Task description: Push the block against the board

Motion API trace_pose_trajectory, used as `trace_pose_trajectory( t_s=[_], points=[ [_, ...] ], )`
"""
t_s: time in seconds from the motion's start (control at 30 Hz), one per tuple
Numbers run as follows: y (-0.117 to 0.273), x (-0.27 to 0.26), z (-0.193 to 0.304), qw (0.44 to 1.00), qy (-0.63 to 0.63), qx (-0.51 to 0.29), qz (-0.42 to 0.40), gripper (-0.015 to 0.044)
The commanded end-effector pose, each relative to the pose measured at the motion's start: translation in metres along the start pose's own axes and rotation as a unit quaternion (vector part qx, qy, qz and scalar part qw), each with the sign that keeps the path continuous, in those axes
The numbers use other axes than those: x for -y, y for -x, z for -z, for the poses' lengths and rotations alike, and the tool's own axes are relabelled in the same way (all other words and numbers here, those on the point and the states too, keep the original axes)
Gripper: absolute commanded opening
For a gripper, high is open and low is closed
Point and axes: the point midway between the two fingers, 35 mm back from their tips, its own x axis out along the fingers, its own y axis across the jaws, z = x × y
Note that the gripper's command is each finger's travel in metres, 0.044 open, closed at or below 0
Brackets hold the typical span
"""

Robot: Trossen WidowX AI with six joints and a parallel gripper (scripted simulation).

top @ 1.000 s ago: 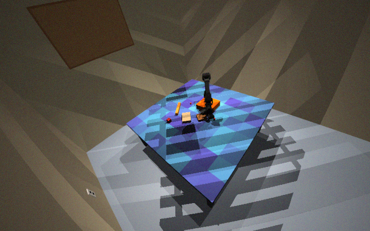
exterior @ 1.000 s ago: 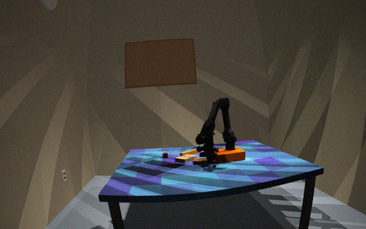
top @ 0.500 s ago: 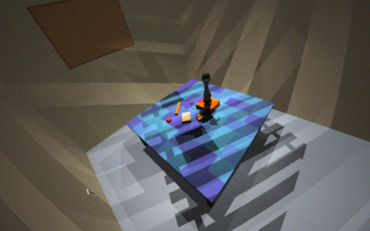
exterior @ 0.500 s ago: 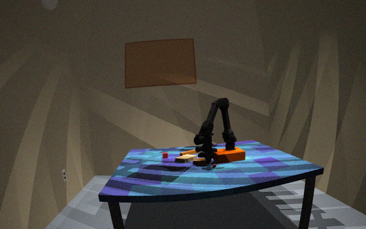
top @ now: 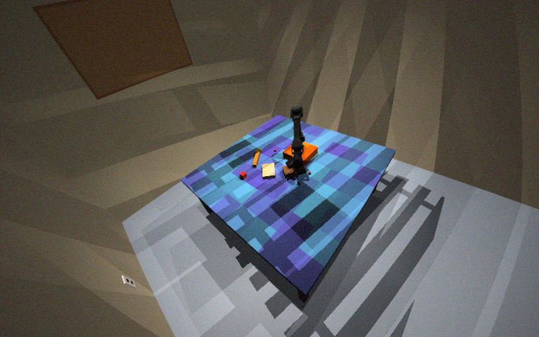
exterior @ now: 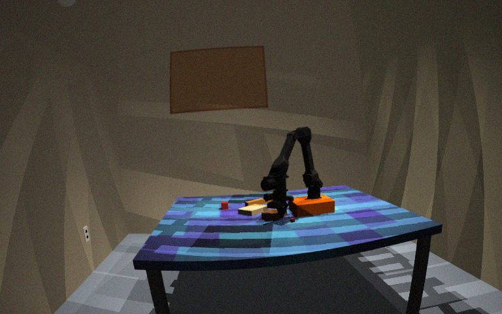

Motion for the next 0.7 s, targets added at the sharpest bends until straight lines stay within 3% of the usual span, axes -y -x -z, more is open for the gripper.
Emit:
trace_pose_trajectory(
  t_s=[0.0, 0.67],
  points=[
    [0.001, -0.002, -0.006, 1.0, 0.001, 0.002, -0.003, 0.0],
    [0.001, -0.003, -0.025, 1.0, 0.001, 0.003, -0.003, 0.0]
  ],
)
